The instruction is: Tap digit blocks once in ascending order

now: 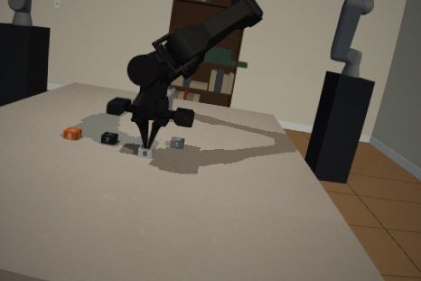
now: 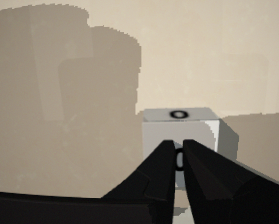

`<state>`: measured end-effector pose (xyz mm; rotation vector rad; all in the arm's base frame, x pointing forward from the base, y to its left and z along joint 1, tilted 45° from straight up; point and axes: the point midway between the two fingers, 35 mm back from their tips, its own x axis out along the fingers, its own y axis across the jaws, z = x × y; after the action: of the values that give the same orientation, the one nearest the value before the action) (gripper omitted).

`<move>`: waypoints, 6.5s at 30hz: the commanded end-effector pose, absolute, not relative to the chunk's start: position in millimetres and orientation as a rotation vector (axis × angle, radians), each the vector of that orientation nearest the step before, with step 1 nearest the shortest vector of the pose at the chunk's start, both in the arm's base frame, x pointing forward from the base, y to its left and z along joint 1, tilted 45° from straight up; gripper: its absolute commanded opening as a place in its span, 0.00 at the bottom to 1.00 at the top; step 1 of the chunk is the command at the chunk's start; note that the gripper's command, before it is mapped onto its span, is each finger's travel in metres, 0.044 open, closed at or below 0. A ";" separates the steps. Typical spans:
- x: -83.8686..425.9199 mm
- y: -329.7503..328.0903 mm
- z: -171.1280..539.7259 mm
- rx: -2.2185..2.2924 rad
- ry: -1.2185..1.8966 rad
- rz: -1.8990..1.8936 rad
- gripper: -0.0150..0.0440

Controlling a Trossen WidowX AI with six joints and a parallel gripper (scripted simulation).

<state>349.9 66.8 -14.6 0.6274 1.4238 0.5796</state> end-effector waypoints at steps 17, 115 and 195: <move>343.0 -9.5 62.1 0.625 1.429 0.578 0.29; 315.9 -143.0 -67.9 0.616 1.430 0.569 0.29; 302.8 -24.9 -70.0 0.624 1.430 0.576 0.29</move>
<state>303.1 -33.1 -61.8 0.6157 1.4363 0.5803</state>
